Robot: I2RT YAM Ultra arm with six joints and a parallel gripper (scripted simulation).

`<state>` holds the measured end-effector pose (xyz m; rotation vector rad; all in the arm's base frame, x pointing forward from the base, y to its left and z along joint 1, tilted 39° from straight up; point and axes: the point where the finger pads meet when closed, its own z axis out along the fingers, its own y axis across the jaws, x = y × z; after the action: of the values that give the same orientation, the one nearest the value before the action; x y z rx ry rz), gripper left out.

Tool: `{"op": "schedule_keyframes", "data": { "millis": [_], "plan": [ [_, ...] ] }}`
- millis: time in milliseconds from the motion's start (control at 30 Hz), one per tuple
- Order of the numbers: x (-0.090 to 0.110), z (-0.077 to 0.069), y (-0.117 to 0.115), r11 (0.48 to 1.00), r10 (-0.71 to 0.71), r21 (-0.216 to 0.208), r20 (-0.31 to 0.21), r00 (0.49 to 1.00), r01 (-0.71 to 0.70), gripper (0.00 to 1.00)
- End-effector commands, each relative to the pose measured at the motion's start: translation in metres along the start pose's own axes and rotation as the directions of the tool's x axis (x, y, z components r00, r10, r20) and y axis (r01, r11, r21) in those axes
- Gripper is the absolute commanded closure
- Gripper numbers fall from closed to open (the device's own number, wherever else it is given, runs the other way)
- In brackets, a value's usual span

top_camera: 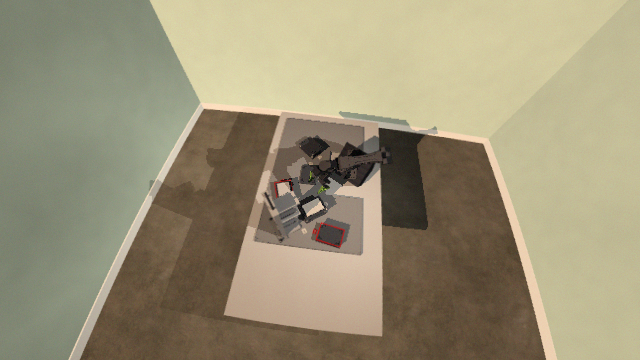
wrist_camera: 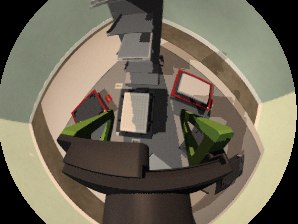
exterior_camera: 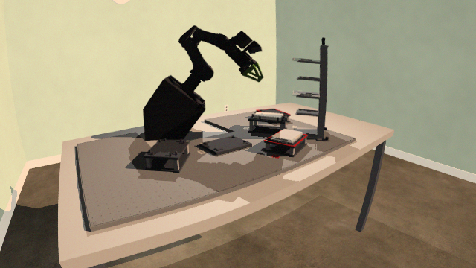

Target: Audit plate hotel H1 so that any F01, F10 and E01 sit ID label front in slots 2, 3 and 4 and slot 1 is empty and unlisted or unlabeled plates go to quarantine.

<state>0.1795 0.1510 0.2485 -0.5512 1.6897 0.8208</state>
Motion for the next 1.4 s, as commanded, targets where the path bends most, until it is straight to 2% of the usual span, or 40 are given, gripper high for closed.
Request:
{"op": "schedule_keyframes", "data": {
  "millis": [0, 67, 300, 400, 500, 700, 833, 867, 1367],
  "plan": [
    [-0.015, -0.007, 0.000, 0.996, 0.013, 0.083, 0.041, 0.999, -0.017, 0.00],
    [-0.015, -0.007, 0.000, 0.996, 0.013, 0.083, 0.041, 0.999, -0.017, 0.00],
    [-0.017, -0.006, 0.022, 0.996, 0.025, 0.080, 0.046, 0.999, -0.029, 0.00],
    [-0.013, 0.002, 0.029, 0.996, 0.031, 0.088, 0.016, 0.999, -0.033, 0.00],
    [-0.018, 0.003, 0.041, 0.996, 0.035, 0.082, 0.037, 0.999, -0.038, 0.00],
    [-0.019, 0.005, 0.054, 0.996, 0.040, 0.081, 0.036, 0.999, -0.043, 0.00],
    [-0.026, -0.001, 0.054, 0.996, 0.053, 0.070, 0.068, 0.996, -0.057, 0.00],
    [-0.027, -0.001, 0.051, 0.995, 0.054, 0.085, 0.073, 0.996, -0.060, 0.00],
    [-0.026, -0.001, 0.052, 0.995, 0.051, 0.081, 0.071, 0.996, -0.057, 0.00]
  ]
}}
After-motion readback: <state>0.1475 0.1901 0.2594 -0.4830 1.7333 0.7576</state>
